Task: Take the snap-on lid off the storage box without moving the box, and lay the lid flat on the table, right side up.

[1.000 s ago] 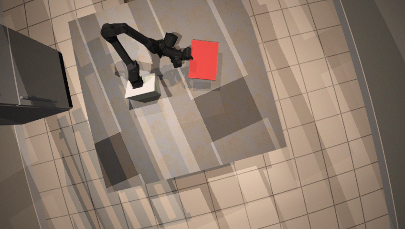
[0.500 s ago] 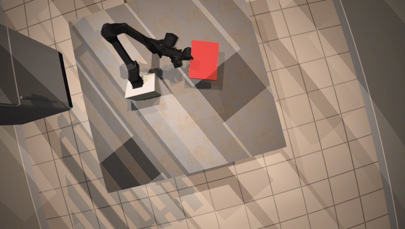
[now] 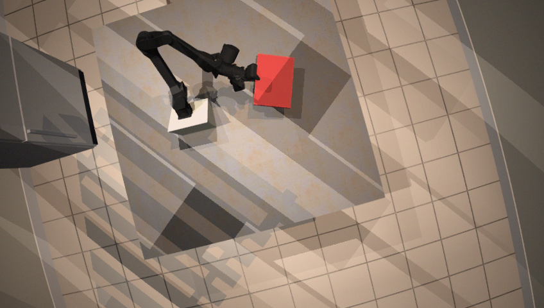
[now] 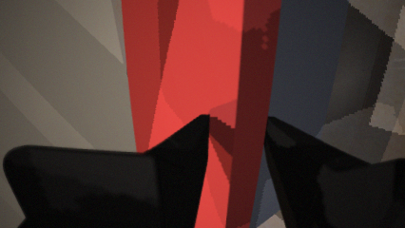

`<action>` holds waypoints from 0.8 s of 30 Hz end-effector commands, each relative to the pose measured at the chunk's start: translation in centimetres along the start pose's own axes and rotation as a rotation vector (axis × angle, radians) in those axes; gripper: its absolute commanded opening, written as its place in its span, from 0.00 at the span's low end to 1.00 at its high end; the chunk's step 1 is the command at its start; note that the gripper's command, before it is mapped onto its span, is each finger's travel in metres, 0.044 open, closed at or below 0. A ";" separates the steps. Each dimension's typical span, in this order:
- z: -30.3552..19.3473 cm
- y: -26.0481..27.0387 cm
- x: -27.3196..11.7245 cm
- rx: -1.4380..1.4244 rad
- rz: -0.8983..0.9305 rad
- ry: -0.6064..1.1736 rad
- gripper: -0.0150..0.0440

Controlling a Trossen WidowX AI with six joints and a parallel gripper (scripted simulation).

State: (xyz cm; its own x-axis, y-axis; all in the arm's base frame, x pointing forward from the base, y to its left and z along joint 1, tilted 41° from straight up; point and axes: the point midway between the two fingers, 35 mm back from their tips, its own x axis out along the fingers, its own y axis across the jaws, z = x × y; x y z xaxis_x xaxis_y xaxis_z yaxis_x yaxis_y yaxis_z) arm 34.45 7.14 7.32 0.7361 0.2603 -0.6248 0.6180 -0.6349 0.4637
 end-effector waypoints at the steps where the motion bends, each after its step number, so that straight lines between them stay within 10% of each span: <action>1: -0.1 0.1 0.0 -0.003 -0.001 0.004 0.25; 24: 0.0 0.7 -0.3 -0.004 -0.005 0.008 0.25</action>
State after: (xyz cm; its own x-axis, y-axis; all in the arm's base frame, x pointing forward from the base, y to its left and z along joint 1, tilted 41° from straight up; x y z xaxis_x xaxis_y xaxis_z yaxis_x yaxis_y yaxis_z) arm 34.57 6.92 7.48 0.7339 0.2666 -0.6247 0.6224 -0.6321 0.4615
